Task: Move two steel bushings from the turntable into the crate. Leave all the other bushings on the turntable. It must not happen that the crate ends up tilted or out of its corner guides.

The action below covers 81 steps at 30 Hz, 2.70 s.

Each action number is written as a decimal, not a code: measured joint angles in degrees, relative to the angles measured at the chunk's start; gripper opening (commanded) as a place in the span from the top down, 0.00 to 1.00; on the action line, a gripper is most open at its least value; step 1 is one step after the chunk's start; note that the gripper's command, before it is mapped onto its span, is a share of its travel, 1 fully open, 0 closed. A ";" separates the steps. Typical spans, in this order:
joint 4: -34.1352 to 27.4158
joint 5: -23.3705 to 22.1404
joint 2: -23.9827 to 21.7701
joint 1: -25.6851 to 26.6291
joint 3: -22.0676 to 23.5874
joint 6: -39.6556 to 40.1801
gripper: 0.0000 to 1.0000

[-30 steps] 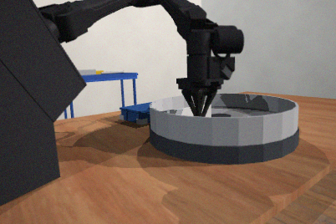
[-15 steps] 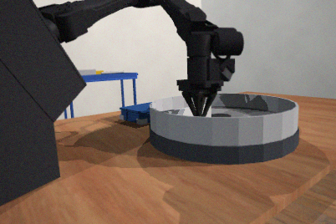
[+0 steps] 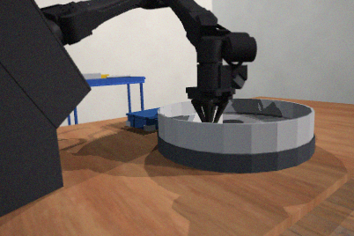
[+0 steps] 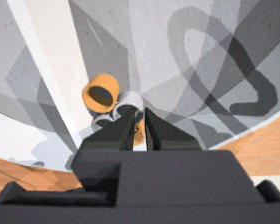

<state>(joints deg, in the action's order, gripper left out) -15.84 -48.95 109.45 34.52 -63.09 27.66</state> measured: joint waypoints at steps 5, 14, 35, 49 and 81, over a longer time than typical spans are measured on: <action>0.28 0.00 -0.04 -0.02 -0.02 0.00 0.87; 0.37 0.00 -0.04 -0.02 -0.02 0.00 0.87; 0.74 0.24 -0.04 -0.02 -0.02 0.00 1.00; 0.74 0.24 -0.04 -0.02 -0.02 0.00 1.00; -5.62 -1.01 -3.39 3.87 -0.02 4.17 1.00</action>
<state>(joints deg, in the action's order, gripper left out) -21.45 -49.95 106.06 38.39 -63.11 31.83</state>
